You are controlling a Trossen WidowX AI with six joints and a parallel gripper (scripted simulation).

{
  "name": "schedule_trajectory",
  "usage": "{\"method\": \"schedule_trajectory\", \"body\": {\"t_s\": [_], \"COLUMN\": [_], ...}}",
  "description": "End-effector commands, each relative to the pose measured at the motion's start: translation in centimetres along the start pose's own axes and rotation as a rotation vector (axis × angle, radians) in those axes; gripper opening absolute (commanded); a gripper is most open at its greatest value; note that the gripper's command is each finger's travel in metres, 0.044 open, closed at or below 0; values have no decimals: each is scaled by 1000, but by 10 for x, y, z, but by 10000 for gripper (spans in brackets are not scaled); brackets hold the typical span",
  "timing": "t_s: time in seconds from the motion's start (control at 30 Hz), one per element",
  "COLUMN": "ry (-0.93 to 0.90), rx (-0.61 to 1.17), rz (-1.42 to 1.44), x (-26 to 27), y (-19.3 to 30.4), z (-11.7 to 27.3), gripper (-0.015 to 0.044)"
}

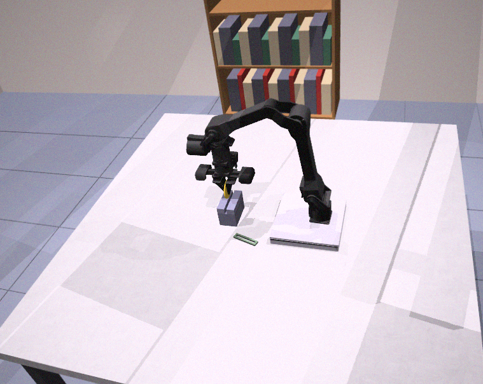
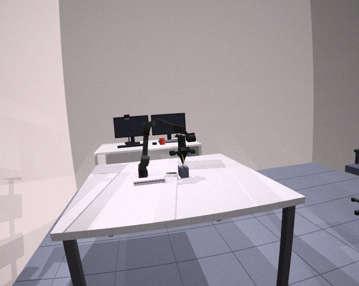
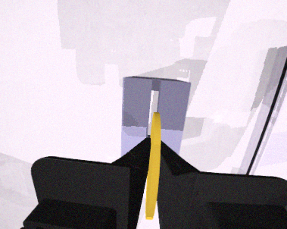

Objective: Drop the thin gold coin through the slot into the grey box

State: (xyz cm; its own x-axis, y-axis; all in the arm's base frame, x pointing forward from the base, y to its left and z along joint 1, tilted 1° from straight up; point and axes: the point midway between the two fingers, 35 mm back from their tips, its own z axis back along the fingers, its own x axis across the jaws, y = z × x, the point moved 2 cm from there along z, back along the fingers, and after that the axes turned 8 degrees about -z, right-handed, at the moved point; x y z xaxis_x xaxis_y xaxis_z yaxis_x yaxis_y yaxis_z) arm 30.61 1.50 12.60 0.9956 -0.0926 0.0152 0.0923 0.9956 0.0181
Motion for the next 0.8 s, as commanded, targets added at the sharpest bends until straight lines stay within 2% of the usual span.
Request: {"method": "schedule_trajectory", "body": {"t_s": [0.0, 0.73, 0.77], "ry": [4, 4, 0], "rx": [-1, -1, 0], "rz": [-1, 0, 1], "x": [-1, -1, 0], "y": [0, 0, 0], "z": [-3, -13, -11], "gripper": [0, 0, 26]}}
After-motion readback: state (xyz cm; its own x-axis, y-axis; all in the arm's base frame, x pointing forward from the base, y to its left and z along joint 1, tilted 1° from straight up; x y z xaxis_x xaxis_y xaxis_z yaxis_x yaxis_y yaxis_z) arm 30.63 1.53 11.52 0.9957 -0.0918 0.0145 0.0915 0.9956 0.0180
